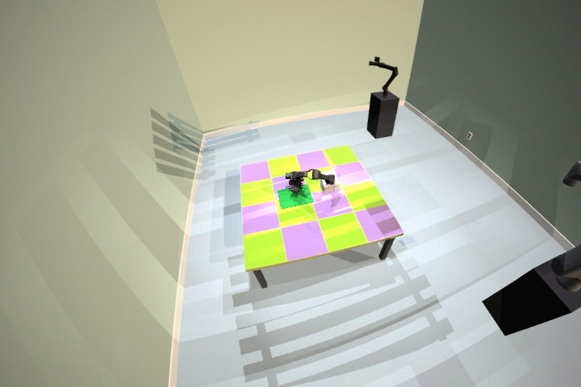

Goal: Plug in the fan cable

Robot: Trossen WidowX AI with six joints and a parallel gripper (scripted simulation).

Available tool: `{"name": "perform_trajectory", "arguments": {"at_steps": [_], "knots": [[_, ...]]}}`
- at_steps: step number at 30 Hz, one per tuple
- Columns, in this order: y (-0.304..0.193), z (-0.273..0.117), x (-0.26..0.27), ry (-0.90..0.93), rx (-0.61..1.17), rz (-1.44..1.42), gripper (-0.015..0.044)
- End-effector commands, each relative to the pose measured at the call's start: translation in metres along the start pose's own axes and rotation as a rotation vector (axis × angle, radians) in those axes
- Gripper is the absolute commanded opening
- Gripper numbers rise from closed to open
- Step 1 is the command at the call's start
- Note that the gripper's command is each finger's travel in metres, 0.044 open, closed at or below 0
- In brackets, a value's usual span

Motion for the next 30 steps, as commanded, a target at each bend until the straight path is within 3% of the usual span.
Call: {"name": "perform_trajectory", "arguments": {"at_steps": [1,4,7,12,24,30], "knots": [[0.000,0.000,0.000,0.000,0.000,-0.001,0.0184],[0.000,0.000,0.000,0.000,0.000,-0.001,0.0260],[0.000,-0.003,0.000,0.000,-0.001,-0.001,0.0260],[0.001,-0.055,0.000,0.002,0.003,0.004,0.0260],[-0.001,-0.056,0.000,0.002,0.003,0.004,0.0260],[-0.066,-0.059,0.010,0.001,0.005,0.007,0.0260]]}}
Point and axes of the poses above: the point midway between the two fingers, 35 mm back from their tips, its own z axis out along the fingers, its own x axis across the jaws, y = z × x, the point moved 5 cm from there along -z, back along the fingers, and after that the axes turned 8 degrees about z, right-handed, at the moved point
